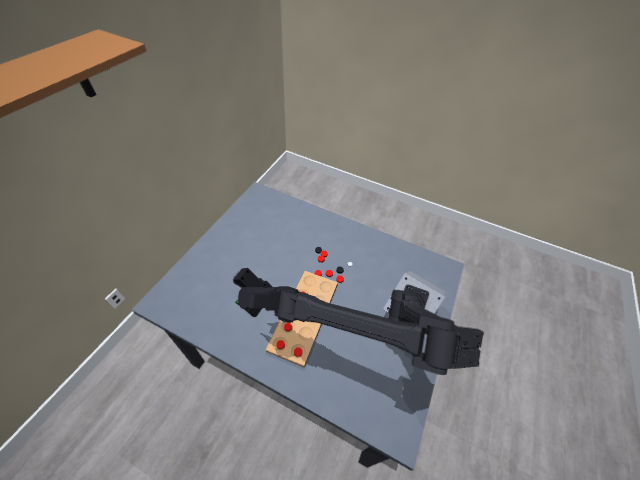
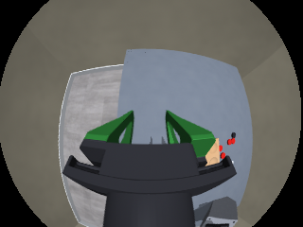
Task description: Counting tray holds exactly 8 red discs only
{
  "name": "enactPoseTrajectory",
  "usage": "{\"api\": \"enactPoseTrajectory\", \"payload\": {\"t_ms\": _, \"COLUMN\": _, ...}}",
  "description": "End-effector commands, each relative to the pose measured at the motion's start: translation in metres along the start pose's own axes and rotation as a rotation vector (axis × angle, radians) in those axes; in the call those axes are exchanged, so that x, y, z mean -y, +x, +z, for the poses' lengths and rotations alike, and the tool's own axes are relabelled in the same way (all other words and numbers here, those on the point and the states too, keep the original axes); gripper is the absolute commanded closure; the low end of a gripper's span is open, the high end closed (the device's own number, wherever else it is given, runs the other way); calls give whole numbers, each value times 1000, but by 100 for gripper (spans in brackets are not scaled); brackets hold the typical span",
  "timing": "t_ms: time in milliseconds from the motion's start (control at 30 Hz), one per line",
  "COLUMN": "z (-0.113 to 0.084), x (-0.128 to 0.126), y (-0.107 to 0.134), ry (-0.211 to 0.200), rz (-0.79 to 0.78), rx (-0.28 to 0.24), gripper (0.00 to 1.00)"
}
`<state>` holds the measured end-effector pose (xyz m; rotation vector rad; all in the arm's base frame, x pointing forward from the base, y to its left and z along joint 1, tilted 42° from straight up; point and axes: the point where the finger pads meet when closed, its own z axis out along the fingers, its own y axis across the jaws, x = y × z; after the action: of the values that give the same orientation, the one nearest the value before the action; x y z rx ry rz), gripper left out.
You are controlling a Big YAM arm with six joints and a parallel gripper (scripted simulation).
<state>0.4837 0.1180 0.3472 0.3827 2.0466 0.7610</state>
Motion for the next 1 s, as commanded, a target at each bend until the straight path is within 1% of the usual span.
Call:
{"api": "enactPoseTrajectory", "payload": {"t_ms": 0, "z": -20, "x": -21, "y": -59, "ry": -28, "rz": -123, "rx": 154, "gripper": 54}}
{"api": "enactPoseTrajectory", "payload": {"t_ms": 133, "z": -18, "x": -20, "y": -58, "ry": -30, "rz": -122, "rx": 147, "gripper": 54}}
{"api": "enactPoseTrajectory", "payload": {"t_ms": 200, "z": -9, "x": -18, "y": -34, "ry": -31, "rz": -124, "rx": 103, "gripper": 54}}
{"api": "enactPoseTrajectory", "payload": {"t_ms": 367, "z": -9, "x": -15, "y": -34, "ry": -25, "rz": -122, "rx": 101, "gripper": 54}}
{"api": "enactPoseTrajectory", "payload": {"t_ms": 400, "z": -32, "x": -24, "y": -84, "ry": -16, "rz": -210, "rx": 237, "gripper": 54}}
{"api": "enactPoseTrajectory", "payload": {"t_ms": 467, "z": -32, "x": -24, "y": -84, "ry": -16, "rz": -210, "rx": 237, "gripper": 54}}
{"api": "enactPoseTrajectory", "payload": {"t_ms": 533, "z": -22, "x": -19, "y": -80, "ry": -11, "rz": -206, "rx": 216, "gripper": 54}}
{"api": "enactPoseTrajectory", "payload": {"t_ms": 567, "z": -19, "x": -22, "y": -74, "ry": -17, "rz": -209, "rx": 204, "gripper": 54}}
{"api": "enactPoseTrajectory", "payload": {"t_ms": 600, "z": -12, "x": -14, "y": -55, "ry": -10, "rz": -207, "rx": 169, "gripper": 54}}
{"api": "enactPoseTrajectory", "payload": {"t_ms": 633, "z": -11, "x": -13, "y": -53, "ry": -10, "rz": -207, "rx": 165, "gripper": 54}}
{"api": "enactPoseTrajectory", "payload": {"t_ms": 667, "z": -38, "x": -22, "y": -106, "ry": 11, "rz": -294, "rx": 306, "gripper": 54}}
{"api": "enactPoseTrajectory", "payload": {"t_ms": 733, "z": -38, "x": -23, "y": -105, "ry": 6, "rz": -295, "rx": 303, "gripper": 54}}
{"api": "enactPoseTrajectory", "payload": {"t_ms": 800, "z": -35, "x": -21, "y": -104, "ry": 9, "rz": -294, "rx": 298, "gripper": 54}}
{"api": "enactPoseTrajectory", "payload": {"t_ms": 833, "z": -32, "x": -25, "y": -98, "ry": 0, "rz": -297, "rx": 286, "gripper": 54}}
{"api": "enactPoseTrajectory", "payload": {"t_ms": 867, "z": -25, "x": -19, "y": -82, "ry": 3, "rz": -296, "rx": 256, "gripper": 54}}
{"api": "enactPoseTrajectory", "payload": {"t_ms": 967, "z": -23, "x": -15, "y": -80, "ry": 12, "rz": -292, "rx": 248, "gripper": 54}}
